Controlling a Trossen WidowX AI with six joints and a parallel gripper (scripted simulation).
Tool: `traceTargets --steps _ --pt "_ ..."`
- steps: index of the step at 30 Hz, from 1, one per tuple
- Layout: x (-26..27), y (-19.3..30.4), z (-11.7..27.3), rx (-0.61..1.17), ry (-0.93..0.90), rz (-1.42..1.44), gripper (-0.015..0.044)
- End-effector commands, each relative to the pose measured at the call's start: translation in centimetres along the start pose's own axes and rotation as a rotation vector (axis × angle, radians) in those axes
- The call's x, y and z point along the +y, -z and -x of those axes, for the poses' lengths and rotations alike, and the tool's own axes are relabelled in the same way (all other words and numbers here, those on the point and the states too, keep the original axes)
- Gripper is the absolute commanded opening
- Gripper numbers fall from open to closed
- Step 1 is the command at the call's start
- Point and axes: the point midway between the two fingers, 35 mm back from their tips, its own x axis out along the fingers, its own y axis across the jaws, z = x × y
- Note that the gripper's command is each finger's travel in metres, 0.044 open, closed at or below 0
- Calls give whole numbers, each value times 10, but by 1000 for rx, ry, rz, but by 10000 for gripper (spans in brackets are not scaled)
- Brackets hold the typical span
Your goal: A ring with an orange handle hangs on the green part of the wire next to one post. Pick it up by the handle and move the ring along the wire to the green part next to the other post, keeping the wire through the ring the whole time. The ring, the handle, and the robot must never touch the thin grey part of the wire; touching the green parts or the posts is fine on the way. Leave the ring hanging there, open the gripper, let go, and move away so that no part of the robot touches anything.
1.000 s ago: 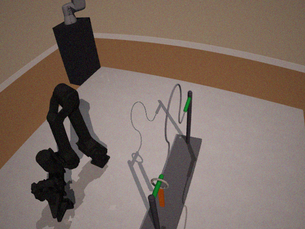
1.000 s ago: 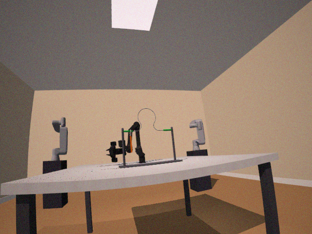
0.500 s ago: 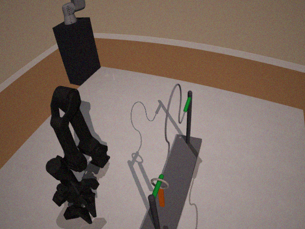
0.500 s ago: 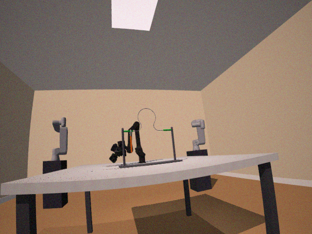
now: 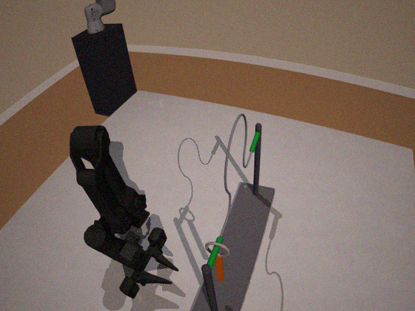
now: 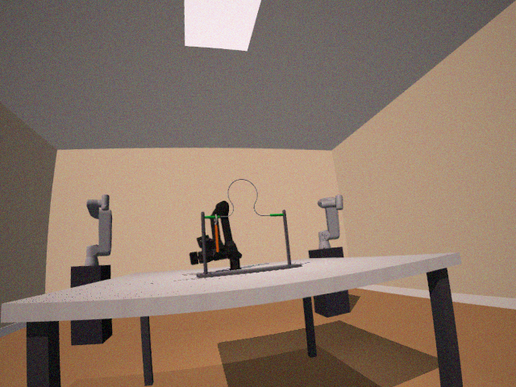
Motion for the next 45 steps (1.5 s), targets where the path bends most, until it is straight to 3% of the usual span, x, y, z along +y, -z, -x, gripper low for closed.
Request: traceTargets --steps 1,8,21,45 --pt "18 5 -5 1 -83 113 160" --pt "18 3 -8 4 -83 114 160" --pt "27 -46 -59 -3 -83 115 160" --pt "27 -49 -87 -4 -83 116 160"
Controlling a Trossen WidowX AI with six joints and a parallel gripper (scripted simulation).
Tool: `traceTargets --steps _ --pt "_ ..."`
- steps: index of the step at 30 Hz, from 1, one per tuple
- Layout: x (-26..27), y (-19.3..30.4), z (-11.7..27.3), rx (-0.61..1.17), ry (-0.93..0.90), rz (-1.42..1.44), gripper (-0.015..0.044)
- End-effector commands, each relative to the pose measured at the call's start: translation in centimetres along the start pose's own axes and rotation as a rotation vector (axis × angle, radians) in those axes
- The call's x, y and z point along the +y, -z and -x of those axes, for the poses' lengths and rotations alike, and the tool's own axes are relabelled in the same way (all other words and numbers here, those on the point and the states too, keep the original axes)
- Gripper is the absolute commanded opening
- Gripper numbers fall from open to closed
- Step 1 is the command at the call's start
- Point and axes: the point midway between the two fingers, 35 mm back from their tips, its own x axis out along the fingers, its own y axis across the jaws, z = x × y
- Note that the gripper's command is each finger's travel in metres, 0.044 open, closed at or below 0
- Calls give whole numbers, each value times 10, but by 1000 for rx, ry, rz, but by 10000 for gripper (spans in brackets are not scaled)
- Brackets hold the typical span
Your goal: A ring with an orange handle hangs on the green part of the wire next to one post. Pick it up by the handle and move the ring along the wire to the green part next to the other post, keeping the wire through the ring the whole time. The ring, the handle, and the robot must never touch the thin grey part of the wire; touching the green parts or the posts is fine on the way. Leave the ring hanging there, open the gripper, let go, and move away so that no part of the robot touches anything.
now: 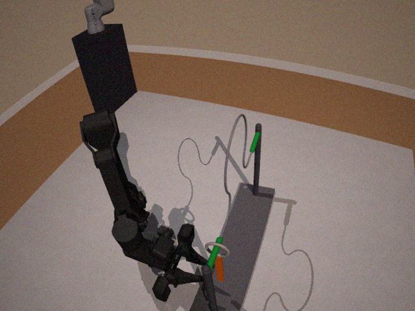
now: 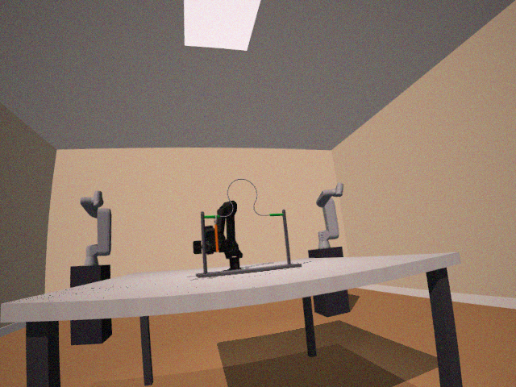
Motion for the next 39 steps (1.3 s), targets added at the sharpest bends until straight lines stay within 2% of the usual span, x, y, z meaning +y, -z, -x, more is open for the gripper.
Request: traceTargets --steps 1,29,39 --pt "-3 -1 -7 -2 5 0 160" --pt "-1 -1 -51 -9 5 -1 160" --pt "-1 -1 -52 -9 5 -1 160"
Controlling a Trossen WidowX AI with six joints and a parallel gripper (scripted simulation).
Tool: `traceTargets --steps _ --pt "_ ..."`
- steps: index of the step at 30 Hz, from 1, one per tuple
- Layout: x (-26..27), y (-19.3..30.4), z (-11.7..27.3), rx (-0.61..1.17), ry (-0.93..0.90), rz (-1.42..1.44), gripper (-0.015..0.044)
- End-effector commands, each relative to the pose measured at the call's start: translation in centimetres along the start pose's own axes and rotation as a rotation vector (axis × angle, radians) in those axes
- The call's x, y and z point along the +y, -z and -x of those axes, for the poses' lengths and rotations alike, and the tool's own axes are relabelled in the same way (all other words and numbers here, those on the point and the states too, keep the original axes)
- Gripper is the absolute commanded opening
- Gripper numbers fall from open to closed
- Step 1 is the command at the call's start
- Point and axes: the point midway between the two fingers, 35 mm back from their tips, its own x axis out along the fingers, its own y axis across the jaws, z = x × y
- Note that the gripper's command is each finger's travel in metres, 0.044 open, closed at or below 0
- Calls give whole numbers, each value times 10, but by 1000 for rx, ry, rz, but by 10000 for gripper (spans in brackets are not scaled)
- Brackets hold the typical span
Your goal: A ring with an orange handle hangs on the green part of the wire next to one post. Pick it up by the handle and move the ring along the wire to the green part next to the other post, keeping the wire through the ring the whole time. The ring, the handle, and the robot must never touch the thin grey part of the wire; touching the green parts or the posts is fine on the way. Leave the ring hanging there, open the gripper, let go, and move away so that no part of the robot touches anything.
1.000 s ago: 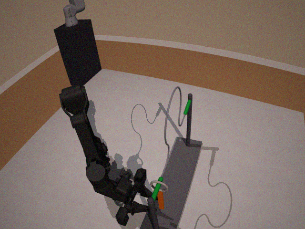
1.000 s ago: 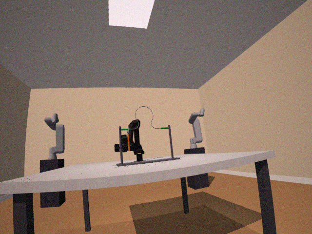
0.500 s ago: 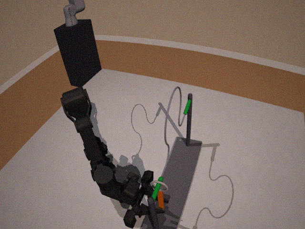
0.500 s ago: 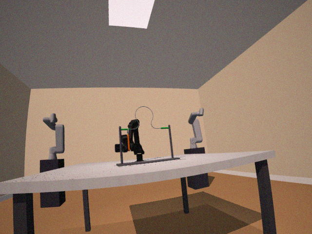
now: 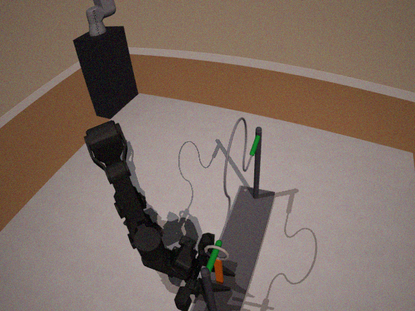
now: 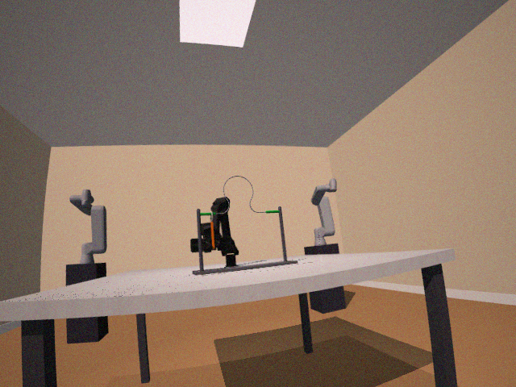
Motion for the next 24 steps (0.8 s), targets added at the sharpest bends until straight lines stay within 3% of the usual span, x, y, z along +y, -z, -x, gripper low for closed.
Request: traceTargets --steps 1,20,24 --pt "-1 -1 -1 -3 5 -1 160" --pt "-1 -1 -1 -3 5 -1 160" --pt "0 0 -1 -1 0 0 55"
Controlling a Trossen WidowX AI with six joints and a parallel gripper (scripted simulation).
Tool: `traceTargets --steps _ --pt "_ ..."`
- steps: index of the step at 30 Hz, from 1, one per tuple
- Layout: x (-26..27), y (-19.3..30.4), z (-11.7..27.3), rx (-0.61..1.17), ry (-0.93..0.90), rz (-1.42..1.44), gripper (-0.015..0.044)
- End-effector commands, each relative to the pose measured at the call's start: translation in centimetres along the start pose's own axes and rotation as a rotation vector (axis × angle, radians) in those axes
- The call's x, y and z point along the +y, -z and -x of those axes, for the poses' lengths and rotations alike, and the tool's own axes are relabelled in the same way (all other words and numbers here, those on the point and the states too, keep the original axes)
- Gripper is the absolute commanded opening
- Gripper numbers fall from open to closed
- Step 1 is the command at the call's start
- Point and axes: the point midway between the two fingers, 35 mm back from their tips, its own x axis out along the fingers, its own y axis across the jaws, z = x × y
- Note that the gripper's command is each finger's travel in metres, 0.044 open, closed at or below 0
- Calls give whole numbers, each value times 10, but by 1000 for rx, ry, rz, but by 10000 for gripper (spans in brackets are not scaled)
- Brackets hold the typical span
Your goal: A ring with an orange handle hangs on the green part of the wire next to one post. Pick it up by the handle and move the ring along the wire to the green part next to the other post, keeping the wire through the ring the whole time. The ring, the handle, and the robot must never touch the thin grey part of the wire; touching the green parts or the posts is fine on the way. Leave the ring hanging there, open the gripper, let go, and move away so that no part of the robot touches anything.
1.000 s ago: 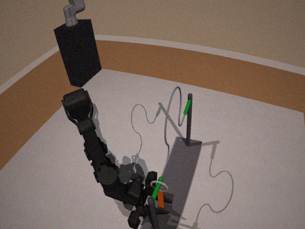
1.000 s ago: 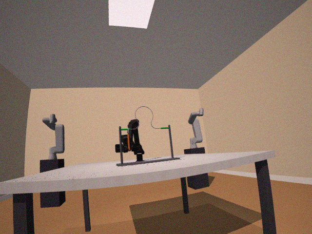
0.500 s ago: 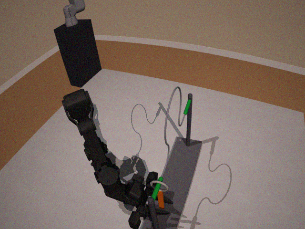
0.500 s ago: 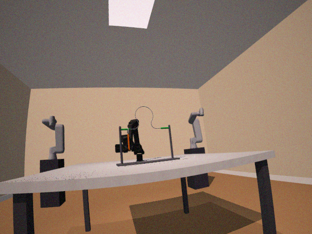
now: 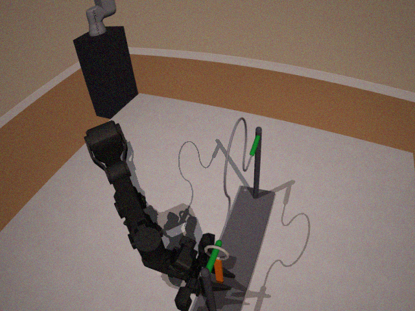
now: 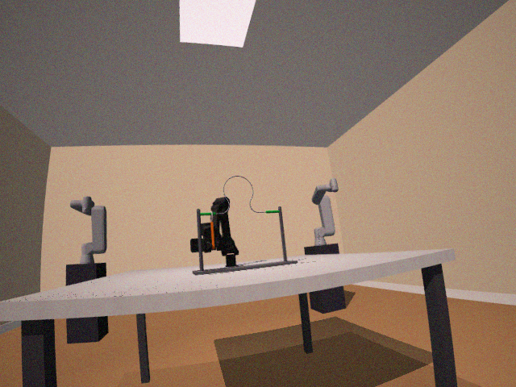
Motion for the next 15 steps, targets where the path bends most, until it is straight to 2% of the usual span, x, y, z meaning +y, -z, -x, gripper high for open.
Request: traceTargets --steps 1,8,15 --pt "0 0 0 0 0 0 29" --pt "0 0 0 0 0 0 -150" --pt "0 0 0 0 0 0 -150"
